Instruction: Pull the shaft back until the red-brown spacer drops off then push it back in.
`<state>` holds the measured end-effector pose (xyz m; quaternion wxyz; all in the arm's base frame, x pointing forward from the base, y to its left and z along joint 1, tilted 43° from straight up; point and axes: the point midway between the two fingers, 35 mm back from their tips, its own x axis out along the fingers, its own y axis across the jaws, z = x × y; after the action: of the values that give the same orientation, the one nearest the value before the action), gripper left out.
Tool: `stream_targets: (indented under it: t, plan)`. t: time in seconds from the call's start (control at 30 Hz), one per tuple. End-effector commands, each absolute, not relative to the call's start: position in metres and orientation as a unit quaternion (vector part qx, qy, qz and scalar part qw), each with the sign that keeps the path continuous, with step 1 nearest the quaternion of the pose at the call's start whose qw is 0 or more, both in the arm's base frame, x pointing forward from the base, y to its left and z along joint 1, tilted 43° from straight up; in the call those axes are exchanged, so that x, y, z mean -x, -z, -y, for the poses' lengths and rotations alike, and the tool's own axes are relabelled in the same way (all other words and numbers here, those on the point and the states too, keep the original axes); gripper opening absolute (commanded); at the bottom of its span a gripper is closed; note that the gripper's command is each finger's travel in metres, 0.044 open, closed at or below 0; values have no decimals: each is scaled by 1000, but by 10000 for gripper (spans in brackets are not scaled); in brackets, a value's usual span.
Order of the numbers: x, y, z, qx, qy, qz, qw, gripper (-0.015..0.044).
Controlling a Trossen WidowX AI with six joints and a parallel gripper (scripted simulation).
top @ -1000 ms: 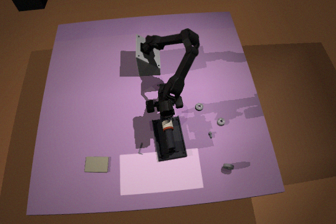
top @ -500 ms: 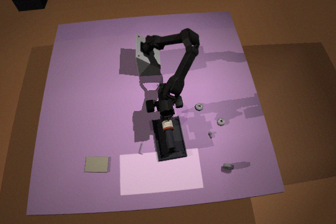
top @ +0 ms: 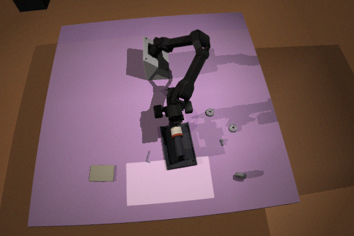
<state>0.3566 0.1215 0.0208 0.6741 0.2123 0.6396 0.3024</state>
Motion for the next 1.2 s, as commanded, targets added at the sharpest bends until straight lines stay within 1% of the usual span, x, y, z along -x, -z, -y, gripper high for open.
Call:
stream_targets:
  t: [0.0,1.17]
  plan:
    - [-355,-21,-122,-213,-304,-639,673,0]
    - [-352,-21,-121,-213,-304,-640,673,0]
